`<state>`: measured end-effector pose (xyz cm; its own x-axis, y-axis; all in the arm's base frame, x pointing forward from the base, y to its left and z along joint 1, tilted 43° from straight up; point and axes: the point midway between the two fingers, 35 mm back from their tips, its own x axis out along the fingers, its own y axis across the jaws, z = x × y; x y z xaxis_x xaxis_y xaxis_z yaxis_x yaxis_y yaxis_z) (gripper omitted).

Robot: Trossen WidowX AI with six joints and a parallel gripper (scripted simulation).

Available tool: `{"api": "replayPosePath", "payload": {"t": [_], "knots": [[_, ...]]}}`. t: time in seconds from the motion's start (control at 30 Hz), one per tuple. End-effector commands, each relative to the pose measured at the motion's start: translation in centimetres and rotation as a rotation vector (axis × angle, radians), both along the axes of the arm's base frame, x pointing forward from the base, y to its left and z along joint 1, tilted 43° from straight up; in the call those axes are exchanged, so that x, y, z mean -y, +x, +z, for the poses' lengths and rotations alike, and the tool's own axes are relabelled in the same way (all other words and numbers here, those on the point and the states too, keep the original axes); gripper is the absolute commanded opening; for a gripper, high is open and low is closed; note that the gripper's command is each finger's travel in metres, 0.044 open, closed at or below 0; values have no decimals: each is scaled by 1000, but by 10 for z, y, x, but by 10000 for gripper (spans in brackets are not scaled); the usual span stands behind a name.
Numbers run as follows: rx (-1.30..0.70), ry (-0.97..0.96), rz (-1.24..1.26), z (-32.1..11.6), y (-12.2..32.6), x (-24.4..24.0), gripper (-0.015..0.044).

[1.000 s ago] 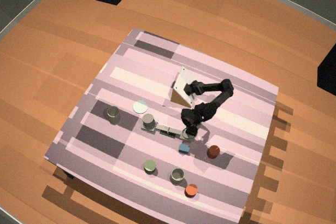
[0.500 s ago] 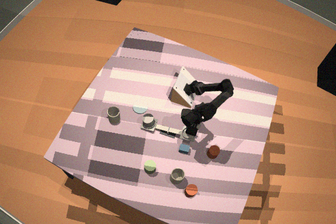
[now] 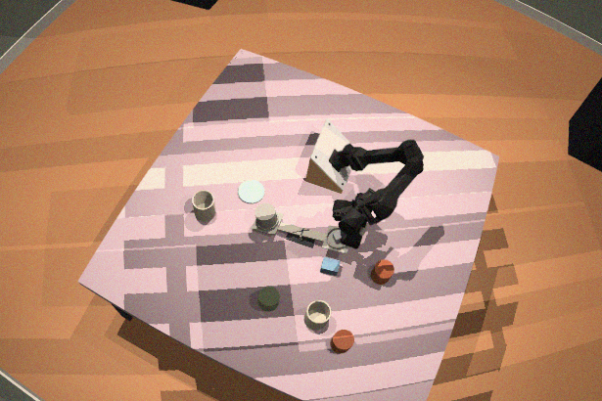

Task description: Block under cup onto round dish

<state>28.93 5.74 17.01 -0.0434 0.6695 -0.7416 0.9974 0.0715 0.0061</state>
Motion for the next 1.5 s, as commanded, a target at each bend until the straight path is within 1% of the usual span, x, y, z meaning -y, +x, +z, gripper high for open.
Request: {"api": "replayPosePath", "payload": {"t": [0.0,0.4,0.6,0.87,1.47], "knots": [[4,-3,2,2,-11,-25,0],[16,21,17,5,-58,-98,0],[16,24,18,2,-61,-105,0],[16,26,18,-22,-62,-128,0],[16,27,18,-37,-63,-143,0]]}}
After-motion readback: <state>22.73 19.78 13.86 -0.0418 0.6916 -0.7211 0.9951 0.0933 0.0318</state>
